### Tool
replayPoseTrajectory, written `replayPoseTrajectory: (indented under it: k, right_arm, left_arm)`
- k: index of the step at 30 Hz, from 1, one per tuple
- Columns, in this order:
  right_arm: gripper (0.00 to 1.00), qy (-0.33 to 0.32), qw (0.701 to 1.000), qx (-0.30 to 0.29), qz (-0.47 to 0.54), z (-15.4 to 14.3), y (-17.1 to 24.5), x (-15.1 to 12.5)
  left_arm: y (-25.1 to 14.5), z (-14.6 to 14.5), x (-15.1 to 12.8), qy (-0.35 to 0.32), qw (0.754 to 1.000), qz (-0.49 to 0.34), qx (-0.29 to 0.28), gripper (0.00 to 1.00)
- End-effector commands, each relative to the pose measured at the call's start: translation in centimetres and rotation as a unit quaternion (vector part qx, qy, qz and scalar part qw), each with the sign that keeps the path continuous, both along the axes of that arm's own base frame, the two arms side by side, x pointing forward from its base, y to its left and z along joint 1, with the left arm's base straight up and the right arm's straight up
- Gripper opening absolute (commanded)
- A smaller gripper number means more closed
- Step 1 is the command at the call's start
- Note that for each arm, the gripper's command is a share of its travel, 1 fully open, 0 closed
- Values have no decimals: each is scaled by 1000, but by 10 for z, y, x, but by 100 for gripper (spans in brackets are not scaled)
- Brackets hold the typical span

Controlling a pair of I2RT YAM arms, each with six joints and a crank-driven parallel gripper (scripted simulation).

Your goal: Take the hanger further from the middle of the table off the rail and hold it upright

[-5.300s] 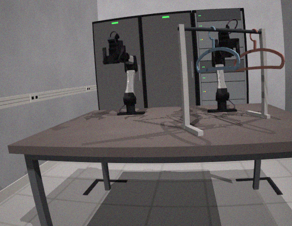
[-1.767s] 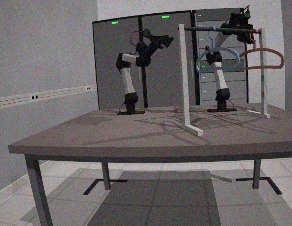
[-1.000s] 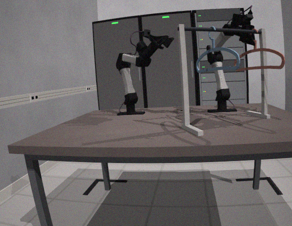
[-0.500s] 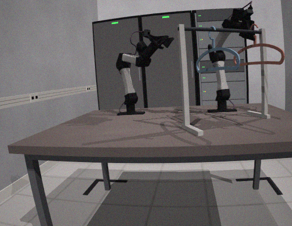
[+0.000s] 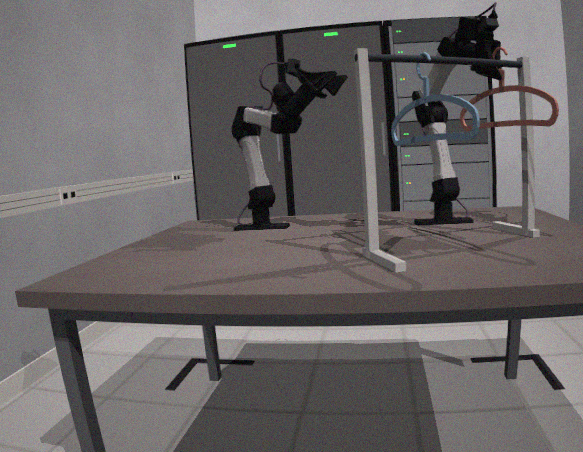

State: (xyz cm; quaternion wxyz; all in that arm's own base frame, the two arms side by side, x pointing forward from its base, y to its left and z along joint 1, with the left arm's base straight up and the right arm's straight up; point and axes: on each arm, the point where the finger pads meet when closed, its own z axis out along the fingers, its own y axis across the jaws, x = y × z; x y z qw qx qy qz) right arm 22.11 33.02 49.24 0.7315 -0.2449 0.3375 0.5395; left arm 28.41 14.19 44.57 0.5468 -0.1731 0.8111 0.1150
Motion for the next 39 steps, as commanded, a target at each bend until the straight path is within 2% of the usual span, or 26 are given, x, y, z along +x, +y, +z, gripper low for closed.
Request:
replayPoseTrajectory:
  k: [1, 9, 11, 21, 26, 39]
  right_arm:
    - [100, -9, 1000, 10, 5, 11, 1, -3]
    - [100, -9, 1000, 10, 5, 11, 1, -3]
    - [100, -9, 1000, 10, 5, 11, 1, -3]
    - [100, 10, 998, -21, 62, -3, 12, -16]
    - [100, 13, 995, -35, 93, -8, 16, -26]
    - [100, 12, 992, -45, 118, -11, 18, -34]
  left_arm:
    - [-12, 10, -25, -11, 1000, -6, 8, 0]
    - [-33, 20, -70, -18, 1000, -6, 13, 0]
    - [-33, 20, -70, -18, 1000, -6, 13, 0]
    - [-51, 21, -110, -13, 1000, -6, 9, 0]
    - [-54, 22, -119, -12, 1000, -6, 9, 0]
    - [-54, 25, -119, -17, 1000, -6, 14, 0]
